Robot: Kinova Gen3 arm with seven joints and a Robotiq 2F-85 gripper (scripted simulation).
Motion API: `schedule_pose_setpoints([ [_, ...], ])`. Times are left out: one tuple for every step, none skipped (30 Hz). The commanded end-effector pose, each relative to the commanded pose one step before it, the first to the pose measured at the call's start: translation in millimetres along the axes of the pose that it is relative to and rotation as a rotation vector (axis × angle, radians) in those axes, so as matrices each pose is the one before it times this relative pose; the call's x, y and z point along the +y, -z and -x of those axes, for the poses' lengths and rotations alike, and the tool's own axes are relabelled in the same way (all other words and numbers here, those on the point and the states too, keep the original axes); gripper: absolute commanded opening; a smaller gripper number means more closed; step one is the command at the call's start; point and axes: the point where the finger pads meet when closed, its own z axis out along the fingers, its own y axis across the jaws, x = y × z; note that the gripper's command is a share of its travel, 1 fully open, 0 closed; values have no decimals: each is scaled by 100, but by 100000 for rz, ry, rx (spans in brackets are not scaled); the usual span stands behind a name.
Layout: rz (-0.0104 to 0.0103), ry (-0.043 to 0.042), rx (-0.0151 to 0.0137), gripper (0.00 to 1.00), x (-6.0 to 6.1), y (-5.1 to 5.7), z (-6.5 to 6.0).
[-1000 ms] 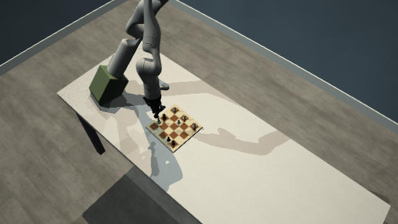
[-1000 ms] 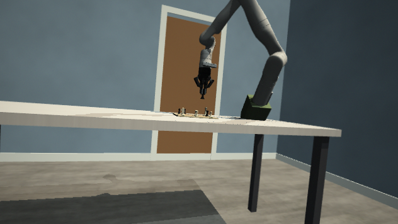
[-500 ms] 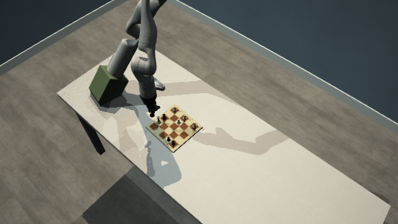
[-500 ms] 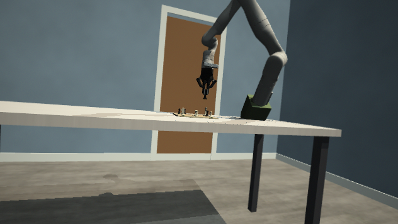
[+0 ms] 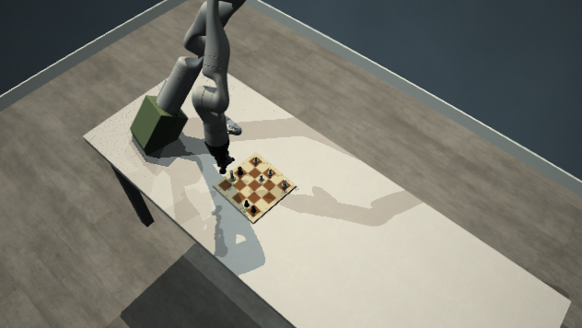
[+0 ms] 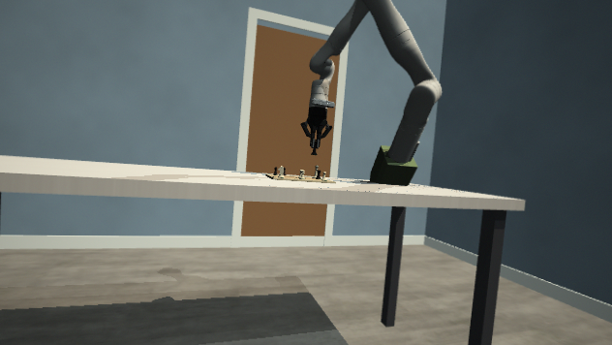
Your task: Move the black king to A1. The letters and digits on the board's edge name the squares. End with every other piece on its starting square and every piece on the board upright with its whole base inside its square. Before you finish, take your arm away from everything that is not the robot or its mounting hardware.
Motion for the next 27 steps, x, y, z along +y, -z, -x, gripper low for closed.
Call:
schedule_pose_setpoints([
  [-694,-145,684,0,-206,-1052,-122],
  [0,0,0,0,7,-402,8],
  [0,0,0,0,8,-431,9],
  [0,0,0,0,9,-454,9],
  [0,0,0,0,9,-473,10],
  [0,0,0,0,9,-486,10],
  [0,0,0,0,9,-493,10],
  [0,0,0,0,9,-494,10],
  [0,0,0,0,9,-489,10],
  [0,0,0,0,0,0,0],
  [0,0,0,0,0,0,0],
  [0,0,0,0,9,-478,10],
  [0,0,0,0,9,-461,9],
  [0,0,0,0,9,-439,9],
  [0,0,0,0,8,-412,9],
  [0,0,0,0,7,-380,8],
  [0,0,0,0,6,-344,7],
  [0,0,0,0,5,-304,6],
  [1,1,0,0,5,-263,6],
  [-1,-1,0,0,4,-220,4],
  [0,0,0,0,4,-178,4],
  [0,0,0,0,3,-136,3],
  [0,0,0,0,2,-97,2],
  [0,0,0,0,1,-63,1],
  [0,0,0,0,0,-34,1],
  [0,0,0,0,0,-13,0],
  [0,0,0,0,0,0,0],
])
